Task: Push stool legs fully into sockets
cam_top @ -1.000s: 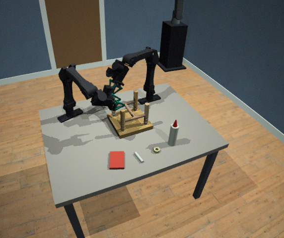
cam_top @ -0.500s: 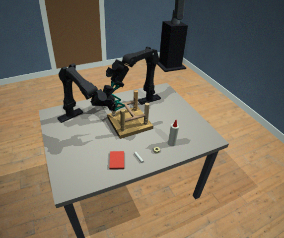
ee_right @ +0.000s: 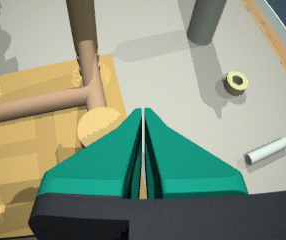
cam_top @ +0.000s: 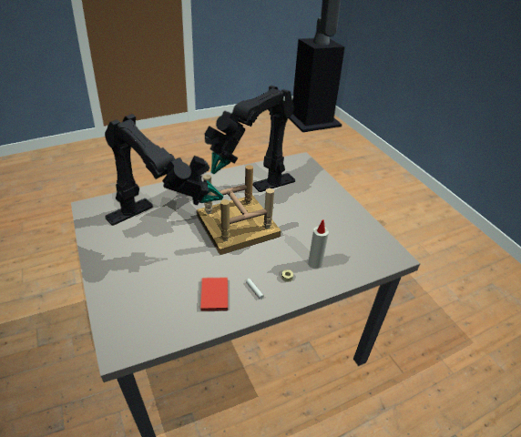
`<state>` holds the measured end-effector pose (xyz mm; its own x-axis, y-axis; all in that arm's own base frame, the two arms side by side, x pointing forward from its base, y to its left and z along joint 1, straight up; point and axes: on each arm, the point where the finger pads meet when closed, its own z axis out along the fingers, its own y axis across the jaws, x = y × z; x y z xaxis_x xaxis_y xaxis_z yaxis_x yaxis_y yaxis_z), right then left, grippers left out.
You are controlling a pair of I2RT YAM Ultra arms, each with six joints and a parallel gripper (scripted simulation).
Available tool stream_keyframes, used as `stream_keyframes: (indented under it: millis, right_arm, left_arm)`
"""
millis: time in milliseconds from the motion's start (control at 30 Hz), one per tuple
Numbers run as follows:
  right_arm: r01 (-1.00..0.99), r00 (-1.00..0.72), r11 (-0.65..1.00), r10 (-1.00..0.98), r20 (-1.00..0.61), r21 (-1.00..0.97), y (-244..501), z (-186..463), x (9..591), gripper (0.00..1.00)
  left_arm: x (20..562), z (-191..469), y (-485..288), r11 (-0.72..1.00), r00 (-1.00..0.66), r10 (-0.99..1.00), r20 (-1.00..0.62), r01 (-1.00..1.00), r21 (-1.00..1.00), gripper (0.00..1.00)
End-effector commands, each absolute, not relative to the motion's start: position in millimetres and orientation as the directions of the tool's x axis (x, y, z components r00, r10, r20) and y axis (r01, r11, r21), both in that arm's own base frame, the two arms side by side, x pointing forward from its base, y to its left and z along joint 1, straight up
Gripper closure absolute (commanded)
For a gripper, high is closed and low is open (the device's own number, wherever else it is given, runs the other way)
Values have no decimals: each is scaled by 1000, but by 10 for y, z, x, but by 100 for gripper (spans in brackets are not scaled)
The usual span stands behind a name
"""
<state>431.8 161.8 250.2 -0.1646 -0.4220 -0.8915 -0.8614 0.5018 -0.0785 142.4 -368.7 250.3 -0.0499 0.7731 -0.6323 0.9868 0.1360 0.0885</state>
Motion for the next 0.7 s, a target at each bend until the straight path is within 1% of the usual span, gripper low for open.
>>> stream_keyframes:
  millis: [0, 67, 167, 233, 367, 500, 600, 633, 667]
  right_arm:
    - [-798, -187, 594, -408, -894, -104, 1480, 2624, 4354, 100]
    - [-771, -200, 627, -401, -894, -109, 1395, 2652, 4370, 100]
    - [-781, -185, 614, -405, -895, -117, 1484, 2694, 4349, 100]
    - [-734, -193, 666, -391, -900, -132, 1310, 2777, 4371, 100]
    - [-665, -209, 733, -366, -907, -143, 1212, 2880, 4372, 100]
    - [-637, -216, 757, -356, -909, -145, 1119, 2915, 4352, 100]
    - [-678, -222, 724, -369, -902, -129, 1269, 2828, 4295, 100]
    - [-671, -192, 726, -366, -911, -151, 1225, 3006, 4280, 100]
    - [-671, -192, 726, -366, -911, -151, 1225, 3006, 4280, 100]
  left_arm:
    - [1765, 2808, -3666, 256, -93, 668, -739, 960, 111, 100]
    - [1904, 2845, -3606, 299, -117, 643, -757, 948, 108, 100]
    - [1955, 2891, -3597, 311, -123, 628, -769, 945, 103, 100]
    - [2204, 2953, -3448, 396, -156, 593, -790, 910, 118, 100]
    - [2548, 3093, -3238, 506, -192, 509, -839, 856, 110, 100]
    - [2675, 3113, -3107, 542, -211, 482, -850, 834, 101, 100]
    - [2655, 3131, -3096, 539, -209, 492, -845, 835, 107, 100]
    - [2683, 3303, -3066, 555, -189, 471, -862, 823, 123, 100]
    - [2683, 3303, -3066, 555, -189, 471, -862, 823, 123, 100]
